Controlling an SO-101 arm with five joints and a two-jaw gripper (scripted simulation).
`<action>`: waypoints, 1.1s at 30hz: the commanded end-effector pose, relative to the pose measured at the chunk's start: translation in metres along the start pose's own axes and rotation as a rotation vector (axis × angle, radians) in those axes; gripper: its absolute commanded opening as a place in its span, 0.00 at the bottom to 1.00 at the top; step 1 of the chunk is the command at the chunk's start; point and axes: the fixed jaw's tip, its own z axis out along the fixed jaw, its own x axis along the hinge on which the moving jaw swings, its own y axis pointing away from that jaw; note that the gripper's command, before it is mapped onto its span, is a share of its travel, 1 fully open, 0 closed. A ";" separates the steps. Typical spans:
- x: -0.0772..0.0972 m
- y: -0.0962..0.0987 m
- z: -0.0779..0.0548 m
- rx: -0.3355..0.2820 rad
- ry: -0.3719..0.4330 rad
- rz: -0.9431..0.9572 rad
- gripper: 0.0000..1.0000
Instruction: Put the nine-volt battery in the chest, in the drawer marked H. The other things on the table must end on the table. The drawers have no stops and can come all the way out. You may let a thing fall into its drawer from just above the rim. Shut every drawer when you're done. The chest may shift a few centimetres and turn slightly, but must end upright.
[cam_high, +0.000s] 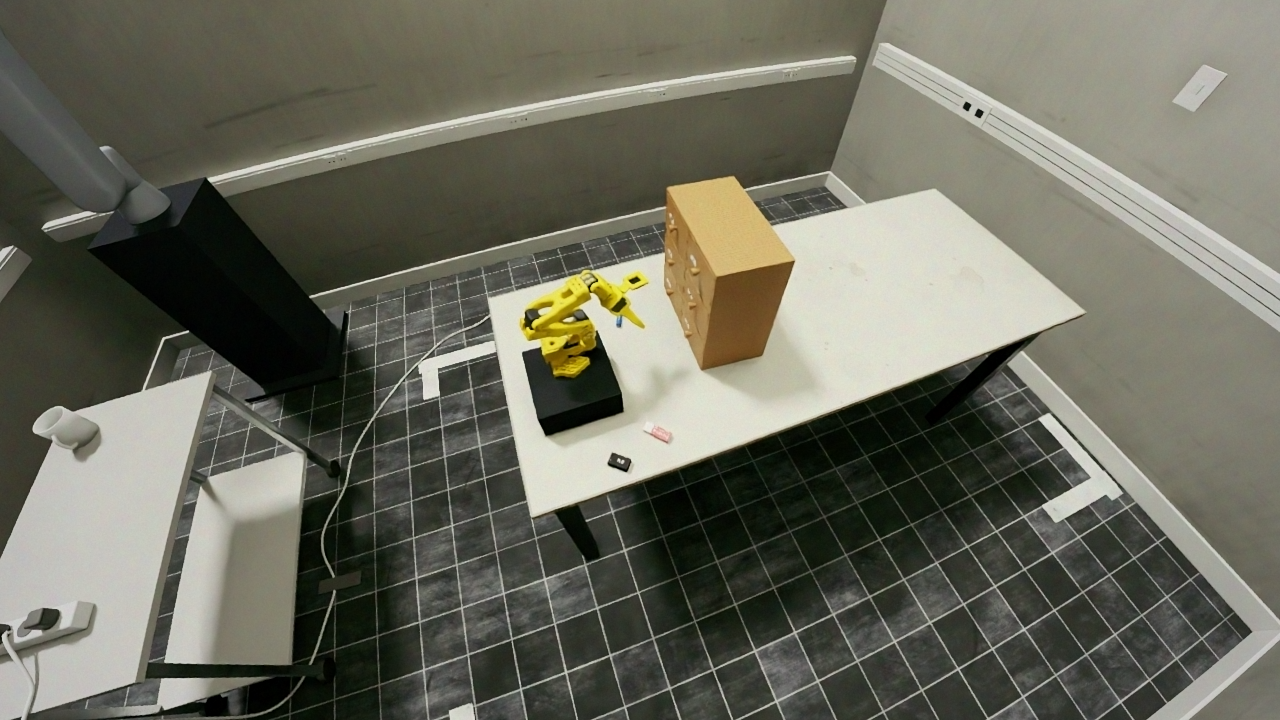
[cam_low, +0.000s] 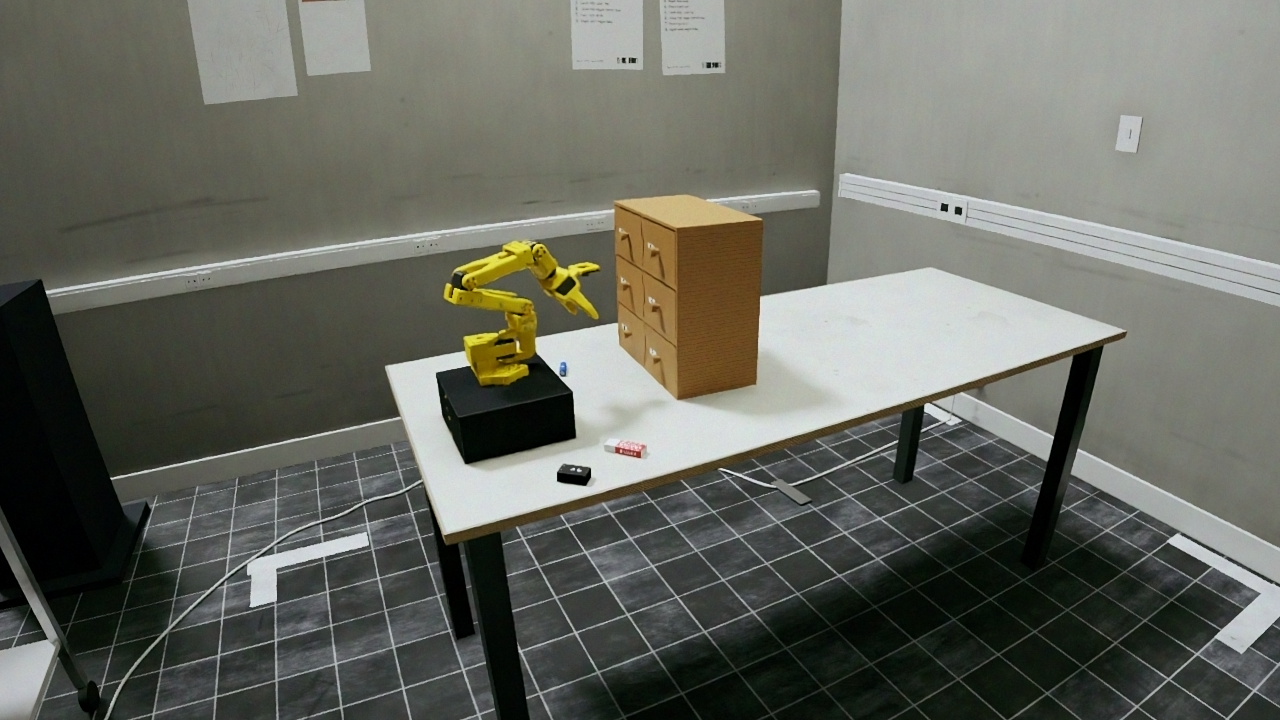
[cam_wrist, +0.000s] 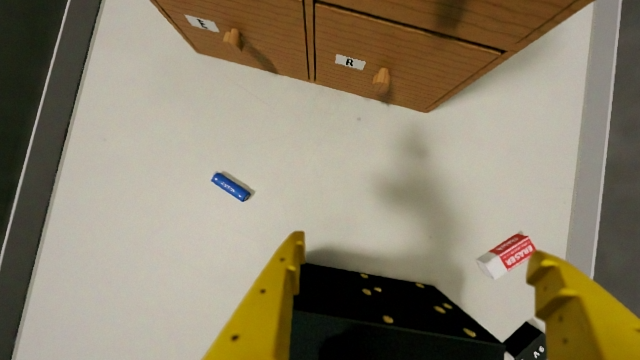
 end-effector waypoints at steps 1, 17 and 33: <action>0.011 -0.012 0.021 0.041 0.024 0.046 0.50; 0.016 -0.015 0.026 0.052 0.036 0.062 0.50; 0.010 -0.016 0.030 0.054 0.010 0.063 0.50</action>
